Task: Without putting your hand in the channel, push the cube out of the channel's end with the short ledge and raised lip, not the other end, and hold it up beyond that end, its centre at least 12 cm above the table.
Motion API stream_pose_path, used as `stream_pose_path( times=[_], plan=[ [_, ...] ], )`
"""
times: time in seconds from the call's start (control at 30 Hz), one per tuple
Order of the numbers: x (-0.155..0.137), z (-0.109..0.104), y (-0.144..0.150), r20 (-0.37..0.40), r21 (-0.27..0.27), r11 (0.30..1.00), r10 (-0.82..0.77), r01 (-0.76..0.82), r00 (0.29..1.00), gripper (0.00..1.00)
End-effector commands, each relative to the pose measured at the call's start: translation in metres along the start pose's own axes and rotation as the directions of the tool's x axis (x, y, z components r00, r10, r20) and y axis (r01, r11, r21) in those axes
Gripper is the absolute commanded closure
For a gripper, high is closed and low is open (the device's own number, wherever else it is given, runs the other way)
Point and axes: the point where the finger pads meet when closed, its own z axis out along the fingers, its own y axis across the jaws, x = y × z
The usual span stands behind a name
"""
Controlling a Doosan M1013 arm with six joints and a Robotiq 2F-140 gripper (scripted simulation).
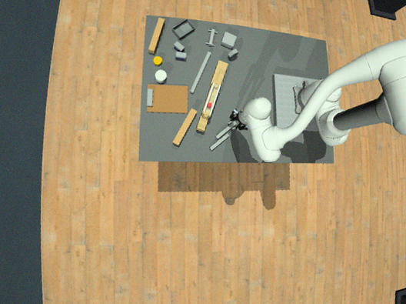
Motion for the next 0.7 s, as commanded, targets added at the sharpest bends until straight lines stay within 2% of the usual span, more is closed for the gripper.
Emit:
stream_pose_path(
  times=[0.0, 0.3, 0.33, 0.67],
  plan=[
    [0.0, -0.0001, 0.0, 0.0, 0.0, 1.0, 0.0, 0.0, 1.0, 0.77],
    [0.0, -0.0001, 0.0, 0.0, 0.0, 1.0, 0.0, 0.0, 1.0, 0.77],
    [0.0, -0.0001, 0.0, 0.0, 0.0, 1.0, 0.0, 0.0, 1.0, 1.0],
    [0.0, -0.0001, 0.0, 0.0, 0.0, 1.0, 0.0, 0.0, 1.0, 1.0]
  ],
)
